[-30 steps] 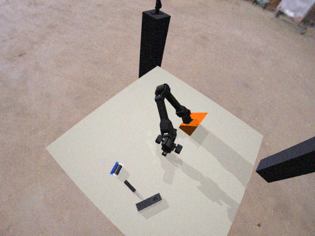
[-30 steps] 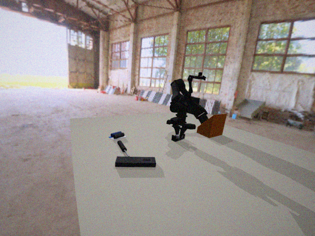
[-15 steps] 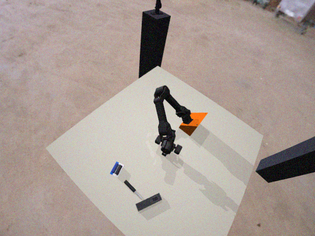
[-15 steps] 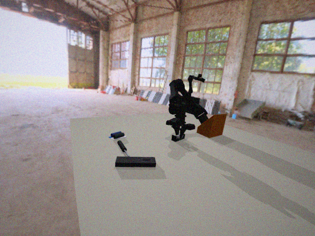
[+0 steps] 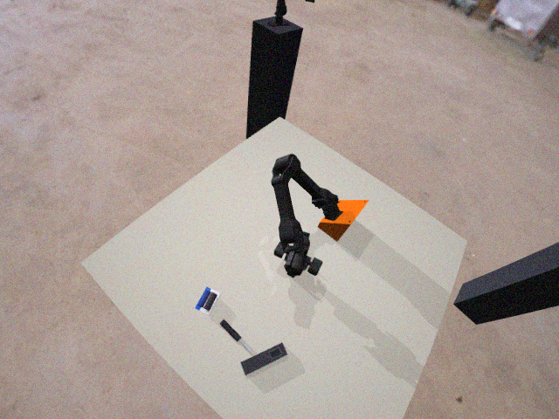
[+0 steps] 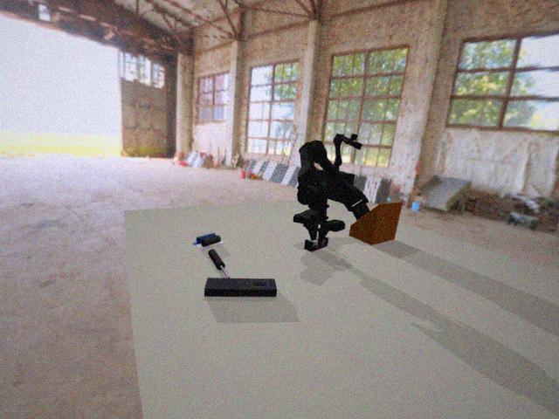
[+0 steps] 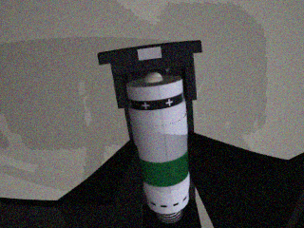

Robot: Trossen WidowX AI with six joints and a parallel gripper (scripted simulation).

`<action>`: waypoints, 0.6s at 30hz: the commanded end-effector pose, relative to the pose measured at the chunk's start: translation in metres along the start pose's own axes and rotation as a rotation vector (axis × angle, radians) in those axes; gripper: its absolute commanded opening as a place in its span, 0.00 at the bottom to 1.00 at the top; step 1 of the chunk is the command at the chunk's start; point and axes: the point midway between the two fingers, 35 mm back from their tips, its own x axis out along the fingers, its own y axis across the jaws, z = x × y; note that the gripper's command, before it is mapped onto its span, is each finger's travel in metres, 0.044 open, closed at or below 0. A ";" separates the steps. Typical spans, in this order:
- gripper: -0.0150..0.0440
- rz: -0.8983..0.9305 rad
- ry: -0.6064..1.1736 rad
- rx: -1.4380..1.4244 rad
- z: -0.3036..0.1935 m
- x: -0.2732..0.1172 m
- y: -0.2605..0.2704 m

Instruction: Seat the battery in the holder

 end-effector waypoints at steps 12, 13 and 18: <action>0.38 0.000 0.009 0.002 0.008 0.000 0.000; 0.38 0.000 0.009 0.002 0.008 0.000 0.000; 0.38 -0.001 0.009 0.003 0.008 0.000 0.000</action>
